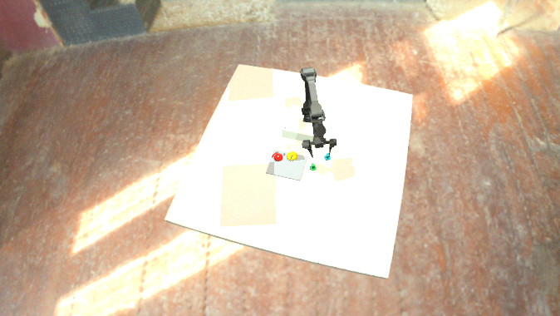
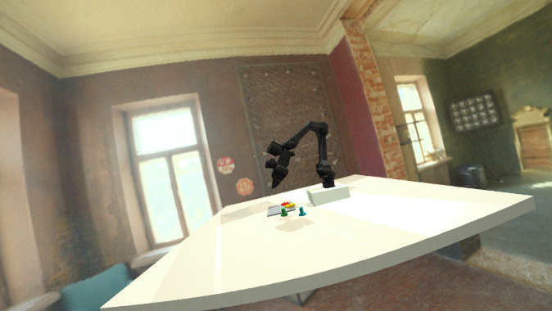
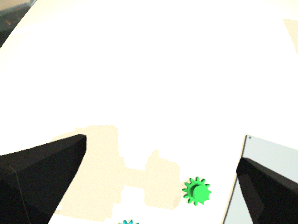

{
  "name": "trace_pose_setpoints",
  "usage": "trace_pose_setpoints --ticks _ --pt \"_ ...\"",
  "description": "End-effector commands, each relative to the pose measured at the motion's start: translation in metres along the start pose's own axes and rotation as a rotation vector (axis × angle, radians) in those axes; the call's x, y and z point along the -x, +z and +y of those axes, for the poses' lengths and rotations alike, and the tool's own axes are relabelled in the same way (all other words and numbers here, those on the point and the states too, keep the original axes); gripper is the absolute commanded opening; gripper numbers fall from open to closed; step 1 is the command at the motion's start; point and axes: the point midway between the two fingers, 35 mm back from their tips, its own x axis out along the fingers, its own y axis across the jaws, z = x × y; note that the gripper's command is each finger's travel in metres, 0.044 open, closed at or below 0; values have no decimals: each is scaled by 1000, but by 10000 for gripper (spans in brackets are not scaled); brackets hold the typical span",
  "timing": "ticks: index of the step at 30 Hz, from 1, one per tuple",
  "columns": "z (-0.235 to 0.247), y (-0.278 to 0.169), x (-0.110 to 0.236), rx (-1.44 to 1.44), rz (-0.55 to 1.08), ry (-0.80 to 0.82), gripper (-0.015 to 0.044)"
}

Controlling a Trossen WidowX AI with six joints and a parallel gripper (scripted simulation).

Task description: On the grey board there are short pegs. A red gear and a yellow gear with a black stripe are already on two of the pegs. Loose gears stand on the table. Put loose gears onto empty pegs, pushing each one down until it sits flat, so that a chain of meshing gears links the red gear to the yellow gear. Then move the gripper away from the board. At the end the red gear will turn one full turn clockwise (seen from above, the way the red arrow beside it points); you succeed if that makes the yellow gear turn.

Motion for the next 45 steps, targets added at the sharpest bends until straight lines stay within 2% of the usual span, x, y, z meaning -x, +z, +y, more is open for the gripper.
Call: trace_pose_setpoints --ticks 1,5,7,16,45 --pt "23 -63 -27 9 329 -41 440" --pt "31 -113 -32 14 579 -137 440" --pt "32 -122 -31 15 620 -158 440" --pt "30 -124 -29 15 620 -158 440" --pt "23 -150 -63 15 620 -158 440"
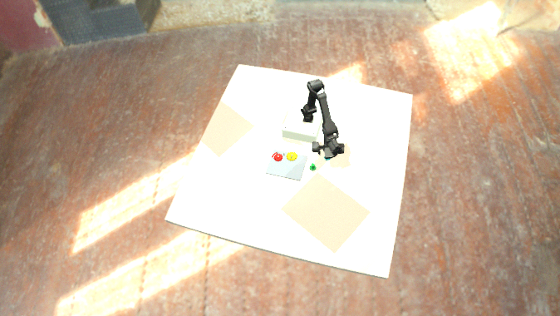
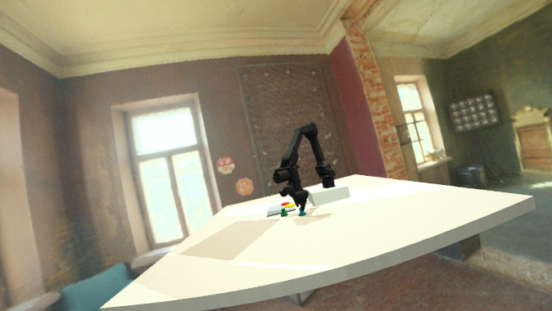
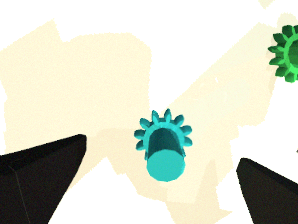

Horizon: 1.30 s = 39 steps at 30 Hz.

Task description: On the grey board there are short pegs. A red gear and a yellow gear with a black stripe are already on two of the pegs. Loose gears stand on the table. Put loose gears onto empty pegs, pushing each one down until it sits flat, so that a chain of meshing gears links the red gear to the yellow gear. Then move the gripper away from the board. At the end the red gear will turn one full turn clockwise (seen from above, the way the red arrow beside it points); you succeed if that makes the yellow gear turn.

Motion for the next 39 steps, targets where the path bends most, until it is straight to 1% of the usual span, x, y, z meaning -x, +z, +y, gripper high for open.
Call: trace_pose_setpoints --ticks 1,8,23,30,39 --pt "-1 -3 -6 -5 11 -1 440" --pt "-1 -3 -6 -5 11 -1 440" --pt "-1 -3 -6 -5 11 -1 46" --pt "-1 -3 -6 -5 11 -1 0" --pt "2 3 12 -5 11 -1 0"
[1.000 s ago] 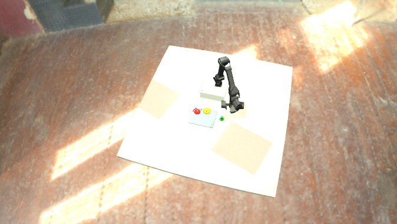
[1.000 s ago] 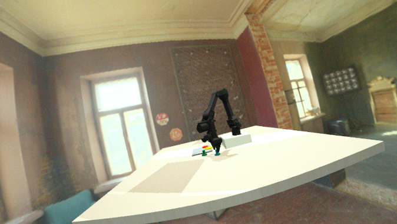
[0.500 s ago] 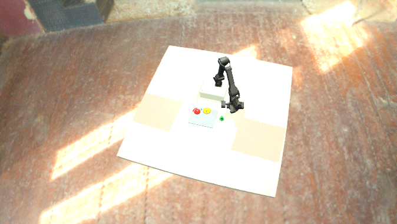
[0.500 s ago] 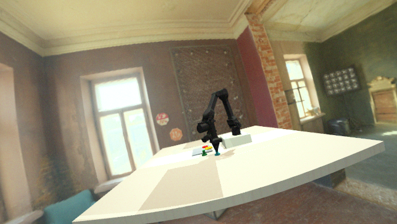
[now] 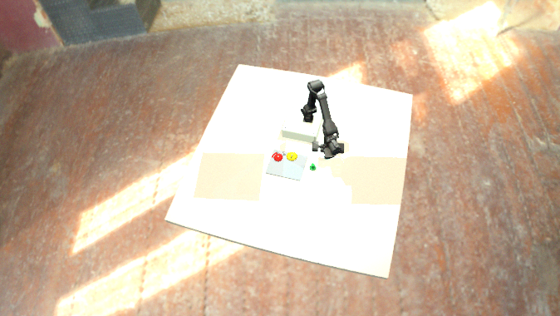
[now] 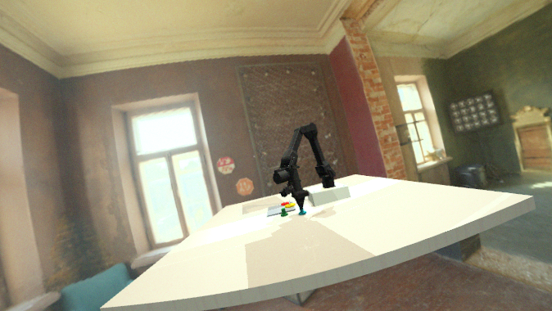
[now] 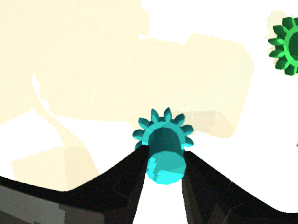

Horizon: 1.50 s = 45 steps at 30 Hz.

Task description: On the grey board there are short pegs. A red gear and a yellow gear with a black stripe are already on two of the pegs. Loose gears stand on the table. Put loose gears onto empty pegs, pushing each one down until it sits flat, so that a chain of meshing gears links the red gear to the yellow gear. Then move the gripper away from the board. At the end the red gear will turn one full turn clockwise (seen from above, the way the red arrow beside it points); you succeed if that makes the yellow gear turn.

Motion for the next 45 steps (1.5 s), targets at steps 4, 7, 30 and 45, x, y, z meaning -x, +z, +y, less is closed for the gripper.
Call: trace_pose_setpoints --ticks 4,7,30,45 --pt "4 7 22 -3 -15 10 0" --pt "5 9 29 -3 -15 11 0" --pt "6 12 90 -2 -17 12 0" --pt "3 6 130 -3 -16 11 0"
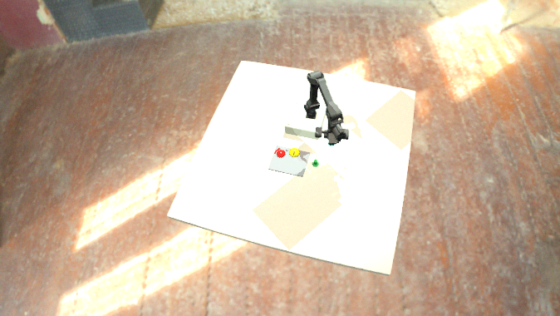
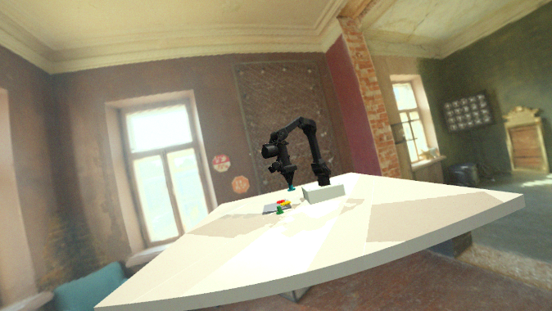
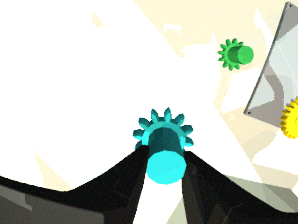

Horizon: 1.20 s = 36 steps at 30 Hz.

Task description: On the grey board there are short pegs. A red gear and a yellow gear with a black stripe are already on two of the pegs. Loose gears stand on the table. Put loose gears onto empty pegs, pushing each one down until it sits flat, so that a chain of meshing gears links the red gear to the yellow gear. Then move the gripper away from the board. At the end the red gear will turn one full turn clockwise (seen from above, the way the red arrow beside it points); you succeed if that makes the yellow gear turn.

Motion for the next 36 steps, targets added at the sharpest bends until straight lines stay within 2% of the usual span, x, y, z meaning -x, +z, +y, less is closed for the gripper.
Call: trace_pose_setpoints --ticks 1,8,36 --pt "0 -1 17 5 -14 9 0" --pt "-2 -3 24 5 -14 9 0" --pt "-56 20 7 8 -20 0 0"
